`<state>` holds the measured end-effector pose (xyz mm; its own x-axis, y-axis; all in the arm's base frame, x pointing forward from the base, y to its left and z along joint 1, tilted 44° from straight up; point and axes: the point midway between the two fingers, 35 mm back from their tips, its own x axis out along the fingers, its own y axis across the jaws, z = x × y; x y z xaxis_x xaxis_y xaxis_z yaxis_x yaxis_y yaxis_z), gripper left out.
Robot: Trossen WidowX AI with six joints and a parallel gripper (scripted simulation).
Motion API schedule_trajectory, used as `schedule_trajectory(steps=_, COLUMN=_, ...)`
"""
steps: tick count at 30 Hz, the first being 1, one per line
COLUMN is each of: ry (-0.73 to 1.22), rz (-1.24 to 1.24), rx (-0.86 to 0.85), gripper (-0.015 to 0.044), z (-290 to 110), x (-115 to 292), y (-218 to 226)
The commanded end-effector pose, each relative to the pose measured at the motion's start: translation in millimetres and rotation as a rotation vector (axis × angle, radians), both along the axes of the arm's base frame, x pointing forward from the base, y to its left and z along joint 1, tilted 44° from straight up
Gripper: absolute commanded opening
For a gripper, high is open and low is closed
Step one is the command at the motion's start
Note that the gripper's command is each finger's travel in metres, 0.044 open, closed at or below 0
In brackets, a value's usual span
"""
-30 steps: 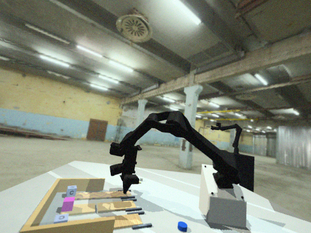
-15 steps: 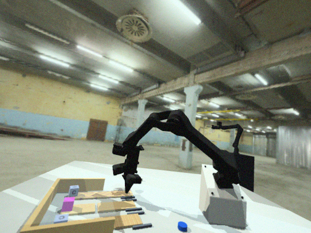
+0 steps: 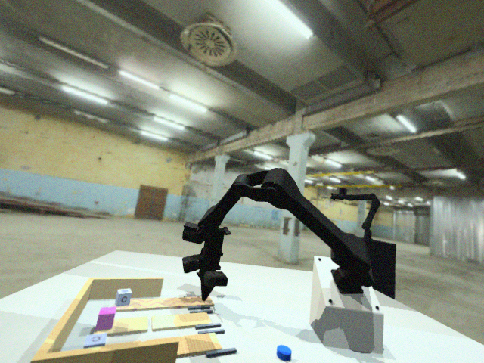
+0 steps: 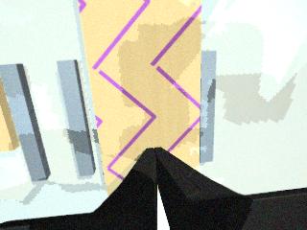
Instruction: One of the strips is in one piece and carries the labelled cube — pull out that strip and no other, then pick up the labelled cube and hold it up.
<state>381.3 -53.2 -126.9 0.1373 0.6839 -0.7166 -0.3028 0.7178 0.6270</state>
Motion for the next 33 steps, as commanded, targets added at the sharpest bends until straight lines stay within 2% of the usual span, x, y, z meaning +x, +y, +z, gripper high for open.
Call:
schedule_trajectory(steps=1, ry=0.022, rz=0.009, rx=0.0, gripper=0.0, z=-6.8, x=-13.6, y=3.1)
schedule_trajectory(steps=33, ry=0.025, rz=0.009, rx=-0.001, gripper=0.0, z=-22.4, x=-59.4, y=-4.2)
